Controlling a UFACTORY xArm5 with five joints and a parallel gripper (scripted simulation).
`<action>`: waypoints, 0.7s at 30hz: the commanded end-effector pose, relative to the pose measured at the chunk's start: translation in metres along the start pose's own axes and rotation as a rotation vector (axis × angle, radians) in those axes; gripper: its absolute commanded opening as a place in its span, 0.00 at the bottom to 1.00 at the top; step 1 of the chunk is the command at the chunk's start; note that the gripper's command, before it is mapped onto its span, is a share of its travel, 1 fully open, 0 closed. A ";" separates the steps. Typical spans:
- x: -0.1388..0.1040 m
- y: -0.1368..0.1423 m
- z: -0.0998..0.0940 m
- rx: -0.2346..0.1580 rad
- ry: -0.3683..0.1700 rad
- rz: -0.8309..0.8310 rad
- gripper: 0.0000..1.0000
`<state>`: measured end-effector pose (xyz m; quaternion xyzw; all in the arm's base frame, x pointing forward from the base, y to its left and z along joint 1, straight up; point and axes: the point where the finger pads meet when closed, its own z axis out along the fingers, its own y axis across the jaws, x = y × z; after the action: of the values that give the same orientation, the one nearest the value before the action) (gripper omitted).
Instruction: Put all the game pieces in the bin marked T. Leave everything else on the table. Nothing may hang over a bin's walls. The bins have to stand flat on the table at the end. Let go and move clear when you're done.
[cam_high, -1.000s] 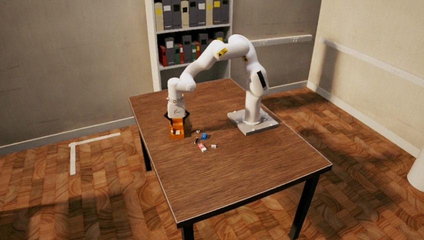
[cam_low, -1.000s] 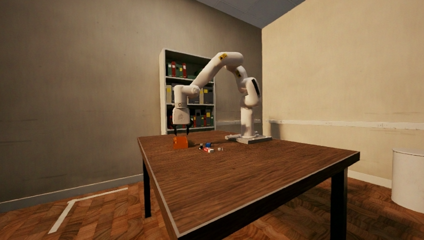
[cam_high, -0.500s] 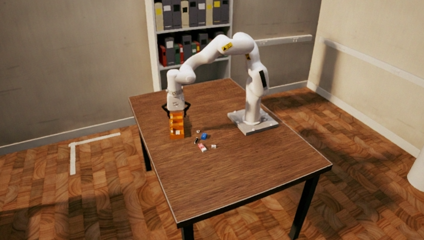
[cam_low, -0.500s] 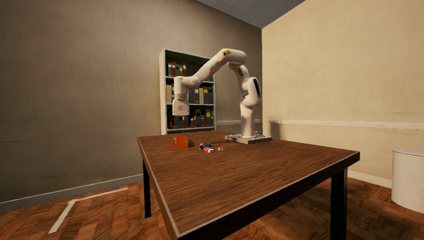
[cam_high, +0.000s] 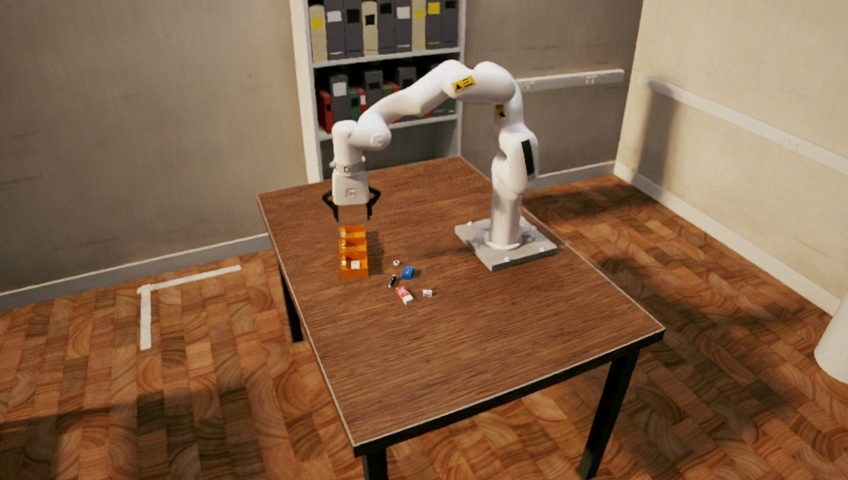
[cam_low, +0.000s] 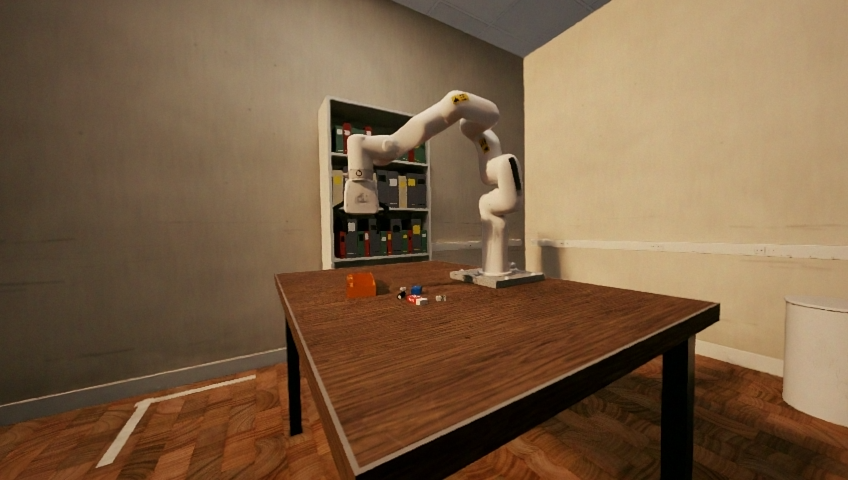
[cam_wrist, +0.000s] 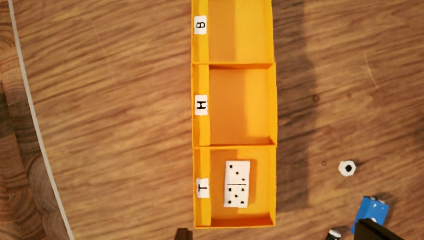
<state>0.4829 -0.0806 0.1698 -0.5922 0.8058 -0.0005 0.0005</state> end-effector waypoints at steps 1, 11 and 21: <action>0.000 -0.002 -0.018 0.006 -0.001 0.000 1.00; 0.000 -0.002 -0.029 0.006 -0.001 0.000 1.00; 0.000 -0.002 -0.029 0.006 -0.001 0.000 1.00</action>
<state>0.4833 -0.0809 0.1969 -0.5922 0.8058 -0.0011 0.0010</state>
